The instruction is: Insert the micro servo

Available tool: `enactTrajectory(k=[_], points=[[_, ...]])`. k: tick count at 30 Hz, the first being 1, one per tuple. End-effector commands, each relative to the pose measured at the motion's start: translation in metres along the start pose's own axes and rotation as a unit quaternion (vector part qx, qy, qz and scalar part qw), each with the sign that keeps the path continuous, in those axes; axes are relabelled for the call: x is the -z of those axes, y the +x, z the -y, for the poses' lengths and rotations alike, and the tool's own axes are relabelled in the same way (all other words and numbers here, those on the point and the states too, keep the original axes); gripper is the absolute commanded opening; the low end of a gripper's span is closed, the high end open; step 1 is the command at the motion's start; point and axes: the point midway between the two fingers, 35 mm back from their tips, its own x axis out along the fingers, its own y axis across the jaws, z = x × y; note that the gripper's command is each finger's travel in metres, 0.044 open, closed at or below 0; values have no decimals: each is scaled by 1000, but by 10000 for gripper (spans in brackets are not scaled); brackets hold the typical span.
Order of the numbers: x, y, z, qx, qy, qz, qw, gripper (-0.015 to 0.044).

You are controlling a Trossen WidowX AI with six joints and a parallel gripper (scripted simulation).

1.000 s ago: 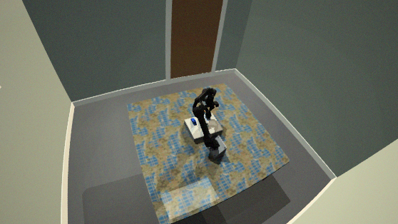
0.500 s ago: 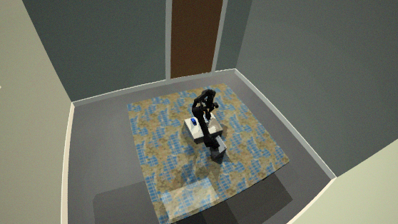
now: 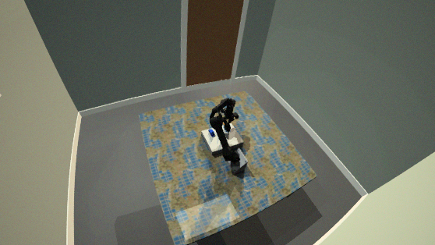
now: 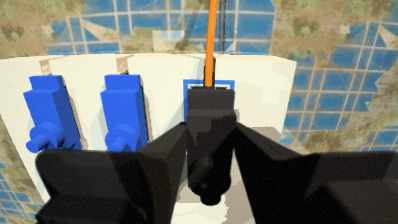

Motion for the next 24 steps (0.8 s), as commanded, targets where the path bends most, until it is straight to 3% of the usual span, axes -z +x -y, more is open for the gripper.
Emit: enactTrajectory(k=[1, 24], points=[[0, 2, 1, 0, 3, 5, 1000, 0], [-1, 29, 1, 0, 3, 5, 1000, 0]])
